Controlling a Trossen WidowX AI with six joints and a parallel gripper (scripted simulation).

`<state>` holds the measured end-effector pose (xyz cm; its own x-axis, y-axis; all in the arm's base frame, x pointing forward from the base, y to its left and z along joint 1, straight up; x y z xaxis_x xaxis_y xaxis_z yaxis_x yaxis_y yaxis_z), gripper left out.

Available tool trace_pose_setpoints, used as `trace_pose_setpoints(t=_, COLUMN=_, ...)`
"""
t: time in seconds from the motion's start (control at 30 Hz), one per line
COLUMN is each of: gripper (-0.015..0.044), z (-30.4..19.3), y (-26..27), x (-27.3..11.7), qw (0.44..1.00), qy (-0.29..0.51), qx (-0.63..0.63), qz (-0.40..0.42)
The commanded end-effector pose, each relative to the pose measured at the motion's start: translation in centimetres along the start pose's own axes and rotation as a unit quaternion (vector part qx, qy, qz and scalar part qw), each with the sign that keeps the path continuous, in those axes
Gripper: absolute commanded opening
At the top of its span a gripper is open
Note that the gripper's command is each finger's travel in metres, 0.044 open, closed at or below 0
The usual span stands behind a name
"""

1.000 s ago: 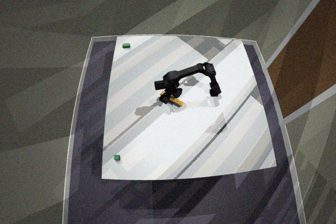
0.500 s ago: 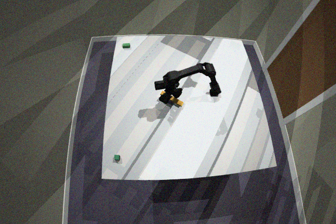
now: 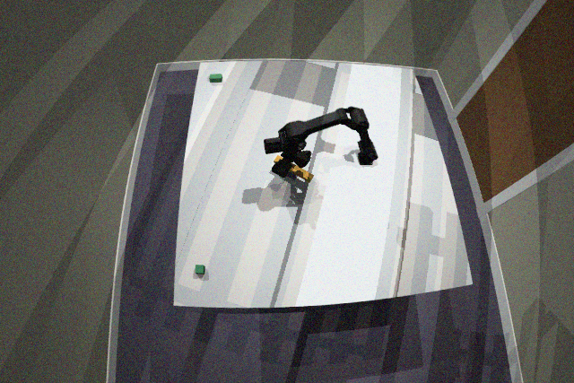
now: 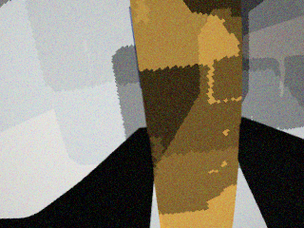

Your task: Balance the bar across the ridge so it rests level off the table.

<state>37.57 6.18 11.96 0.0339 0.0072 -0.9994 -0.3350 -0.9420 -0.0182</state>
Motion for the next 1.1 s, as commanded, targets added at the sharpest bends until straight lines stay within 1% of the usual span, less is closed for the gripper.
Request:
trace_pose_setpoints(t=0.0, gripper=0.0, z=0.02, y=0.04, x=0.25, qw=1.0, qy=-0.001, qx=-0.002, qz=0.001)
trace_pose_setpoints(t=1.07, gripper=0.0, z=-0.04, y=0.01, x=0.06, qw=1.0, qy=0.001, qx=0.0, qz=0.0)
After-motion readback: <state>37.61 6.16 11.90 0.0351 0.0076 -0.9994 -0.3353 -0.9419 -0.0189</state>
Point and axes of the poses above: the point midway between the two fingers, 35 mm back from their tips, its own x axis out along the fingers, its own y axis across the jaws, z = x × y, the point moved 2 cm from there along -x, back along the fingers, and after that the axes turned 13 degrees about -x, right-handed, at the moved point
